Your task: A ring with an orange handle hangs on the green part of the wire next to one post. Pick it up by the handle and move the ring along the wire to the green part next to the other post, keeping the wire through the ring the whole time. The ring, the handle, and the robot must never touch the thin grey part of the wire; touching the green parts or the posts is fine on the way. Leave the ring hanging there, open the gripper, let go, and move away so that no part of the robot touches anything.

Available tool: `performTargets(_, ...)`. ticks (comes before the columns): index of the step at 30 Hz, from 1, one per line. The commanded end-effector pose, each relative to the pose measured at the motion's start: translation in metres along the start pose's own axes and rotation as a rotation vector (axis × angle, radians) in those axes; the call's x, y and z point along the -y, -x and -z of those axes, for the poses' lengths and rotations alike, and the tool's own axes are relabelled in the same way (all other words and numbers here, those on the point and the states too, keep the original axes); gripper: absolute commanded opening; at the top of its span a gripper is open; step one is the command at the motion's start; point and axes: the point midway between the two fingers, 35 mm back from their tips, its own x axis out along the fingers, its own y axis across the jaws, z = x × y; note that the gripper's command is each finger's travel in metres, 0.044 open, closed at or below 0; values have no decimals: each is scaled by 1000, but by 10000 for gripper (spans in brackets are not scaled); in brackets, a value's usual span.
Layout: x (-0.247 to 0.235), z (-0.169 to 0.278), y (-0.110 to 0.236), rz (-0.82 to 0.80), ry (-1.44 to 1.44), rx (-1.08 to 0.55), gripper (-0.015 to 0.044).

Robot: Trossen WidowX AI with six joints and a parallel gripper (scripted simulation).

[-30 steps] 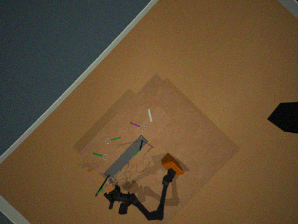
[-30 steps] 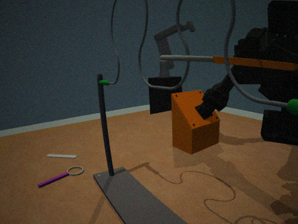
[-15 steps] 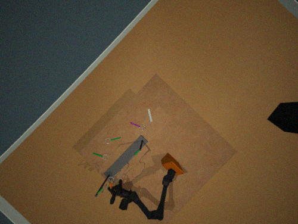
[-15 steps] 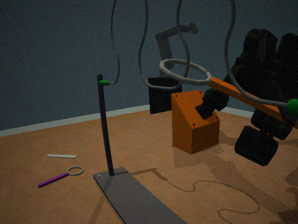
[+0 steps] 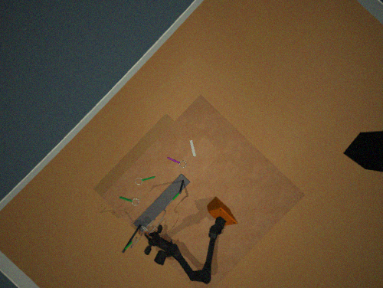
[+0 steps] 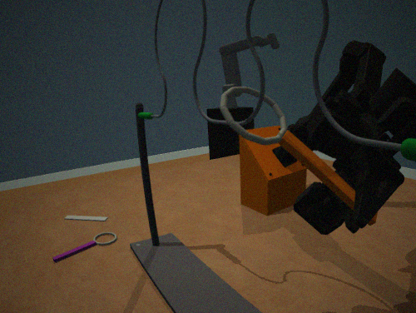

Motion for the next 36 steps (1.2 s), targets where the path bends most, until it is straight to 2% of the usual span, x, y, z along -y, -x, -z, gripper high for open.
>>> performTargets(1, 16, -1, 3, 53, 92, -14, -150)
performTargets(20, 76, -19, 20, 260, 453, -61, -150)
performTargets(36, 104, -39, 35, 354, 616, -81, -150)
